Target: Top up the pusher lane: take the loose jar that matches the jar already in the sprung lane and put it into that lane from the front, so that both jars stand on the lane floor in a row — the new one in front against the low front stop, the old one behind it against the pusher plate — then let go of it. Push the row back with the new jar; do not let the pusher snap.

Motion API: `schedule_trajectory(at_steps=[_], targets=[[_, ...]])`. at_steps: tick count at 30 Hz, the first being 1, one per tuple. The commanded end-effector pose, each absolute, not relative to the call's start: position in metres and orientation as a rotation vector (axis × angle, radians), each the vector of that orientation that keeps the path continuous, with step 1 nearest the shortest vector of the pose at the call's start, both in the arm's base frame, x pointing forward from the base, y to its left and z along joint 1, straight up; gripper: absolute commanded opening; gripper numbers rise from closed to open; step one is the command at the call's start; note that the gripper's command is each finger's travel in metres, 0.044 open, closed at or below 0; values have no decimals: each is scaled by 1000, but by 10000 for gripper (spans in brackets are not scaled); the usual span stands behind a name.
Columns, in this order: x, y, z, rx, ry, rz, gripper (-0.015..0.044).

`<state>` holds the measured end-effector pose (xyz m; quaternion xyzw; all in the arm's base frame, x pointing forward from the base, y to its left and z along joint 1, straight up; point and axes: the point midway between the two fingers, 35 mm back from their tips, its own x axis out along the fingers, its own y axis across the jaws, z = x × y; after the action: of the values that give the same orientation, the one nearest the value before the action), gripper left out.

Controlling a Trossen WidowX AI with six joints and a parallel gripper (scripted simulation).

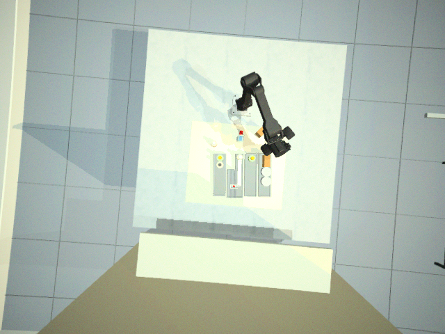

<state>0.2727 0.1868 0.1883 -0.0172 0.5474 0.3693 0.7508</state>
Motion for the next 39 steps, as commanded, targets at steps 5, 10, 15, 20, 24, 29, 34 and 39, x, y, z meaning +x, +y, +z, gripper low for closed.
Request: schedule_trajectory(at_steps=[5,10,15,20,24,29,34,39], targets=[[318,60,163,-37,1267,454,440],[317,-16,151,-23,1333,267,440],[298,-90,141,4,1416,97,440],[261,-158,133,48,1513,-55,440],[248,-188,131,67,1548,-101,440],[248,-188,131,67,1548,-101,440],[248,-189,104,67,1548,-101,440],[248,-188,96,67,1548,-101,440]])
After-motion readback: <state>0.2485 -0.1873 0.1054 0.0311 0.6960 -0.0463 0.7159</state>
